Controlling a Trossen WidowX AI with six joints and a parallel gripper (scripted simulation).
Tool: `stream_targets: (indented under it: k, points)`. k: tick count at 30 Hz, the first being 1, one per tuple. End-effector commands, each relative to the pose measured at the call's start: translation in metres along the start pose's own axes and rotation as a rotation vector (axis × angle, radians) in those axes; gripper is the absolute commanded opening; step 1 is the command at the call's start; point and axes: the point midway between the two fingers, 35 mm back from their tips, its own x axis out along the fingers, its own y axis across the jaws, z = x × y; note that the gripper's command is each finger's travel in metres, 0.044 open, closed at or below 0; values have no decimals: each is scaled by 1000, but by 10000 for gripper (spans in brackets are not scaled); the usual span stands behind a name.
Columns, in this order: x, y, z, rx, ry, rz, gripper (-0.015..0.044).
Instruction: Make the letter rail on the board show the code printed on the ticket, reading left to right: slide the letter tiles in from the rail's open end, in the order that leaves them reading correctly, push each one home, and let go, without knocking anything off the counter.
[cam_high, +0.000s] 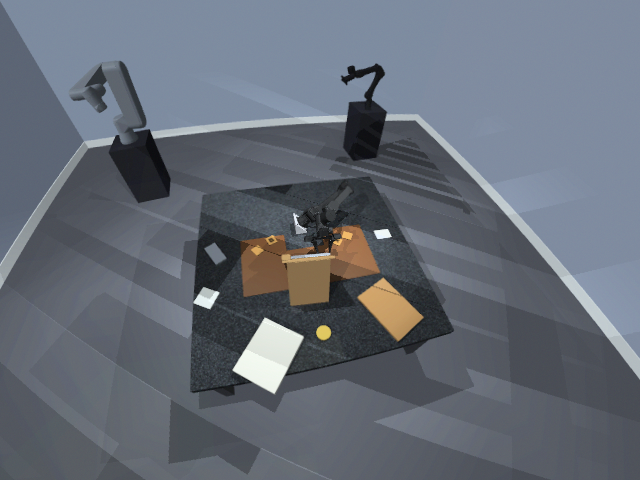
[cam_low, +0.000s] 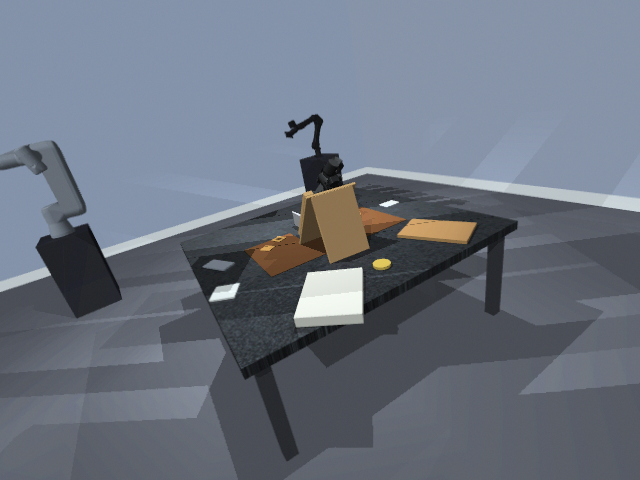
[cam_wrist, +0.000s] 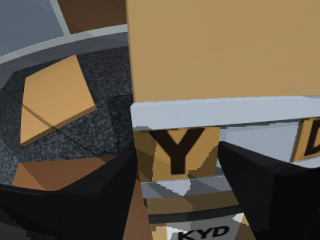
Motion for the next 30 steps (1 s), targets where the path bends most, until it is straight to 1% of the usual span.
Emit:
stream_targets:
  k: [1,30]
  points:
    - [1,-4,-1,-2,4,3,0]
    - [1,-25,-2,-3,4,3,0]
